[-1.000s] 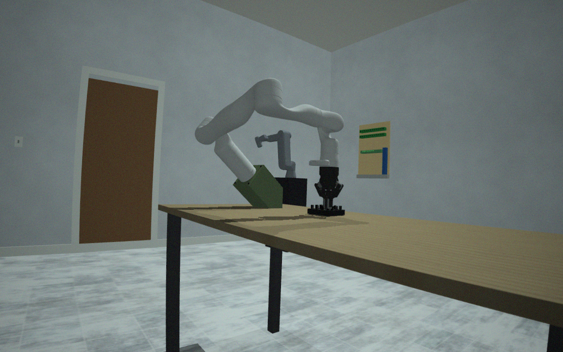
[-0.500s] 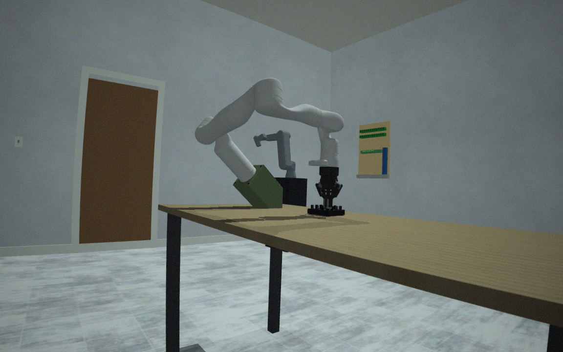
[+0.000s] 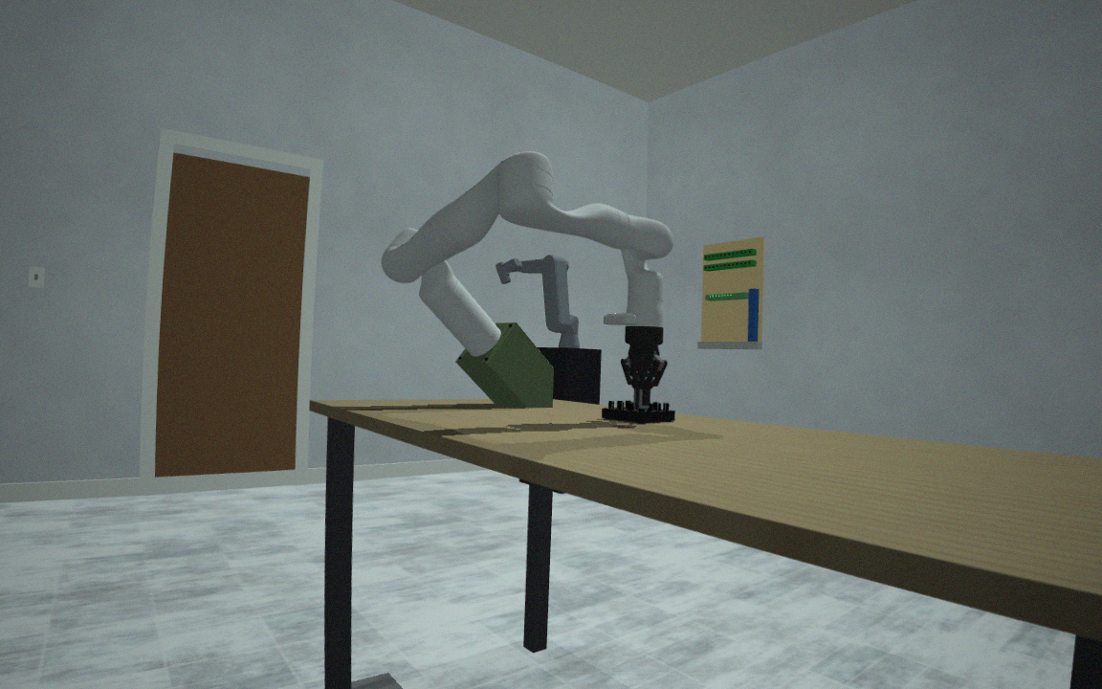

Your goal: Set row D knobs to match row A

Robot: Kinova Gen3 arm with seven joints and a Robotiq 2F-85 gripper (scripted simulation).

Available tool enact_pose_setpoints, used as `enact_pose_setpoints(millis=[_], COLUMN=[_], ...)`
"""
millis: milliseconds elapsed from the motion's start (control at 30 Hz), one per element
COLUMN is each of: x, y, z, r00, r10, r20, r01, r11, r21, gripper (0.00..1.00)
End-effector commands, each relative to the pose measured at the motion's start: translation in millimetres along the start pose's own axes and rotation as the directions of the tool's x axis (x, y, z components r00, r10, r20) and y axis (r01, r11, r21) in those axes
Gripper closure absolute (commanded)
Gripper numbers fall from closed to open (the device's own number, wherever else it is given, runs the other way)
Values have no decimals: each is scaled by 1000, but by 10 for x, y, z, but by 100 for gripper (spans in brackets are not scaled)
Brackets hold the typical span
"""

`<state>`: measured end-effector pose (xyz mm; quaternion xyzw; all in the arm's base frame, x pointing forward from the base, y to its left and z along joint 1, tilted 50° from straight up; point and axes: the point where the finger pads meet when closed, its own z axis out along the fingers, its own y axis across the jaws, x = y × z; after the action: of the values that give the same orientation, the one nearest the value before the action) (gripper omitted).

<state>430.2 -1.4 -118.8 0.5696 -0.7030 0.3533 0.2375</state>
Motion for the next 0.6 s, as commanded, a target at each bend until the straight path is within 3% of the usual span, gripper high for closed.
enact_pose_setpoints(millis=[0, 567], x=[-4, -4], y=[-4, -3], z=[-9, -9], r00=[1000, 964], r10=[27, 266], r20=[1, 2], r01=[-27, -266], r11=[1000, 964], r21=[2, 1], gripper=[92, 92])
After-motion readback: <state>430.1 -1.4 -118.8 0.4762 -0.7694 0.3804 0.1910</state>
